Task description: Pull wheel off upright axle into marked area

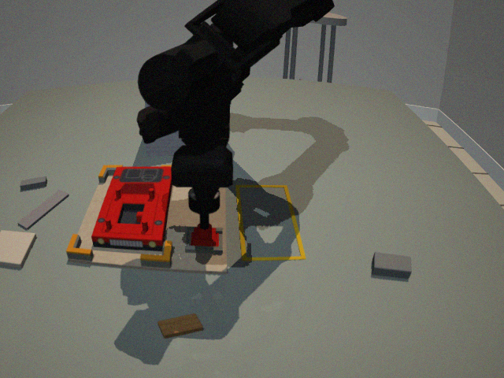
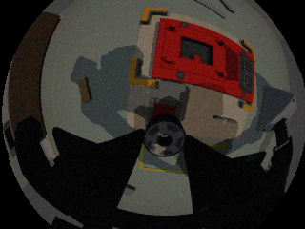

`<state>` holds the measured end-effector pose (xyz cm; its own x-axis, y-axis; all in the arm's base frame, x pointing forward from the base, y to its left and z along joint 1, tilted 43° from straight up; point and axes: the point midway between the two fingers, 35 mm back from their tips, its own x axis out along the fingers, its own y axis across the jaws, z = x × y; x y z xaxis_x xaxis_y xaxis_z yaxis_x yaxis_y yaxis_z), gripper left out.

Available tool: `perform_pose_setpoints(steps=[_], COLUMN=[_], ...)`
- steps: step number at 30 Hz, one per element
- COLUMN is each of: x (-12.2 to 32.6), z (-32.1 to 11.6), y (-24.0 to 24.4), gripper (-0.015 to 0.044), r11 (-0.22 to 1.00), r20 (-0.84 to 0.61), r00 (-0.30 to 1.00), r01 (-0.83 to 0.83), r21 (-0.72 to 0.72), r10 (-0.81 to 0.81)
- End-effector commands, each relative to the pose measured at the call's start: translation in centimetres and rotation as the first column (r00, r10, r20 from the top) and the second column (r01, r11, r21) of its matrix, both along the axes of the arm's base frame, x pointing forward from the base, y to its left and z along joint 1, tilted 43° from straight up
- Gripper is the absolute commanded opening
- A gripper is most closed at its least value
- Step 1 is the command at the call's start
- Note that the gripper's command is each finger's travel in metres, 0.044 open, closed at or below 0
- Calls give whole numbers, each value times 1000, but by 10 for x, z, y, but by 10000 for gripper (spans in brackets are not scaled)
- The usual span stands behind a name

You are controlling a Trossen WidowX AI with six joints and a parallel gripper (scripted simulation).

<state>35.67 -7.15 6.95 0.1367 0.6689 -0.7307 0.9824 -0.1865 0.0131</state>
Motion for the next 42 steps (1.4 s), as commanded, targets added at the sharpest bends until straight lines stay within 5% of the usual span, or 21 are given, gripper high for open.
perform_pose_setpoints(steps=[1,13,42], x=[0,-5,-54], z=[2,28,88], y=[-2,-23,53], gripper=[0,0,0], r11=[1000,1000,1000], r20=[3,2,0], r00=[1000,1000,1000], r01=[-3,-3,-3], r21=[-5,-6,-2], r10=[3,3,3])
